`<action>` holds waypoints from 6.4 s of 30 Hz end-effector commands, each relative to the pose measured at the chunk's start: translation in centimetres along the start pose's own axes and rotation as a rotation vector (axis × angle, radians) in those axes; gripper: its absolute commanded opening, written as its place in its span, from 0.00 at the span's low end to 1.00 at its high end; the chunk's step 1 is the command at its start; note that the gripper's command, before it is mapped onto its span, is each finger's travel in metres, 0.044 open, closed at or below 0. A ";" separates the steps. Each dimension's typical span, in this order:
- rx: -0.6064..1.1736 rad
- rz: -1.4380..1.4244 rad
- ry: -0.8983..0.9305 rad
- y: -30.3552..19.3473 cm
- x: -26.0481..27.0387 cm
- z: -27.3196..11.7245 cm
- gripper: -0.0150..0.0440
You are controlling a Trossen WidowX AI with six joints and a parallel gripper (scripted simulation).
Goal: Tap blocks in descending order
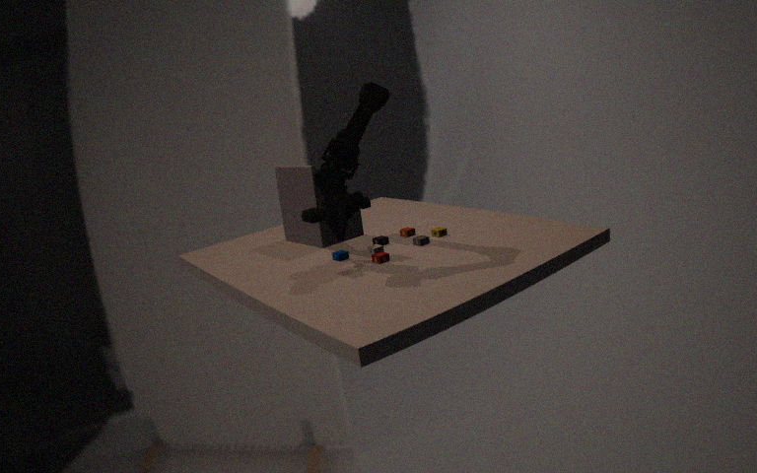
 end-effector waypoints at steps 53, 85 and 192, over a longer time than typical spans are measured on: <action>-0.014 0.018 -0.042 4.5 4.8 -8.2 0.29; -0.020 0.006 0.018 10.7 28.3 0.4 0.29; -0.020 0.005 0.007 12.2 18.9 -4.5 0.29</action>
Point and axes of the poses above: the point midway between the two fingers, 35 mm back from their tips, its own z axis out along the fingers, its own x axis across the jaws, y = z × x, the point moved 4 cm from there along -z, back along the fingers, and after that the axes turned 8 degrees about -z, right-handed, at the moved point
